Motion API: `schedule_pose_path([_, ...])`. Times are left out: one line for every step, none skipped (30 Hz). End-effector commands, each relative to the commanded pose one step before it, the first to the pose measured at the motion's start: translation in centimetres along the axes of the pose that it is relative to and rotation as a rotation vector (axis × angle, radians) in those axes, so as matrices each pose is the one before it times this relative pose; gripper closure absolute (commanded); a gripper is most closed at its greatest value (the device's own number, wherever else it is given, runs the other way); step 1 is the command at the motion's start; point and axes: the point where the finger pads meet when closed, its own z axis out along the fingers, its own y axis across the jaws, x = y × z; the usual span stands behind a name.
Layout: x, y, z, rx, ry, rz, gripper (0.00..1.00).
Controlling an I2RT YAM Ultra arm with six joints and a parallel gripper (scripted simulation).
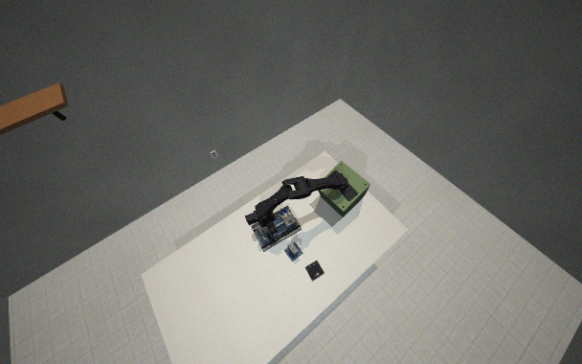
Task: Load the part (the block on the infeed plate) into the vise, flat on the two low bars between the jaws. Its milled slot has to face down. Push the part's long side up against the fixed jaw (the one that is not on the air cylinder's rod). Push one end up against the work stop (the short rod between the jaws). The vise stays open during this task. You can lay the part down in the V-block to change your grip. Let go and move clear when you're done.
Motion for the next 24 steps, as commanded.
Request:
schedule_pose_path([0.464, -2.159, -2.678, 0.08821, -0.00294, -0.02304, 1.0])
schedule_pose_path([0.001, -0.008, -0.004, 0.0002, 0.00003, -0.00002, 1.0])
schedule_pose_path([-0.015, -0.004, 0.0, 0.00003, -0.00009, -0.00028, 1.0])
schedule_pose_path([-0.046, 0.087, 0.002, -0.0037, -0.00079, -0.00015, 1.0])
schedule_pose_path([-0.035, 0.126, 0.001, -0.00513, -0.00091, 0.00031, 1.0])
schedule_pose_path([-0.006, 0.024, 0.0, -0.00099, -0.00017, 0.00007, 1.0])
schedule_pose_path([0.0, -0.001, 0.0, 0.00002, 0.0, 0.0, 1.0])
schedule_pose_path([0.0, 0.0, 0.0, -0.00001, 0.0, 0.0, 1.0])
schedule_pose_path([0.0, 0.0, 0.0, 0.0, 0.0, 0.00005, 1.0])
schedule_pose_path([0.0, 0.0, 0.0, -0.00001, 0.0, 0.00155, 1.0])
schedule_pose_path([0.0, 0.0, 0.0, 0.0, 0.0, 0.00082, 1.0])
schedule_pose_path([0.0, 0.0, 0.0, 0.0, 0.0, 0.00028, 1.0])
schedule_pose_path([0.0, 0.0, 0.0, 0.0, 0.0, 0.00005, 1.0])
schedule_pose_path([0.0, 0.0, 0.0, 0.0, 0.0, 0.0, 1.0])
schedule_pose_path([0.0, 0.0, 0.0, 0.0, 0.0, 0.0, 1.0])
schedule_pose_path([0.0, 0.0, 0.0, 0.0, 0.0, 0.0, 1.0])
schedule_pose_path([0.0, 0.0, 0.0, 0.0, 0.0, 0.0, 1.0])
schedule_pose_path([0.0, 0.0, 0.0, 0.0, 0.0, 0.0, 1.0])
schedule_pose_path([0.0, 0.0, 0.0, 0.0, 0.0, 0.0, 1.0])
schedule_pose_path([0.0, 0.0, 0.0, 0.0, 0.0, 0.0, 1.0])
schedule_pose_path([0.0, 0.0, 0.0, 0.0, 0.0, 0.0, 1.0])
schedule_pose_path([0.0, 0.0, 0.0, 0.0, 0.0, 0.0, 1.0])
schedule_pose_path([0.0, 0.0, 0.0, 0.0, 0.0, 0.0, 1.0])
schedule_pose_path([0.0, 0.0, 0.0, 0.0, 0.0, 0.0, 1.0])
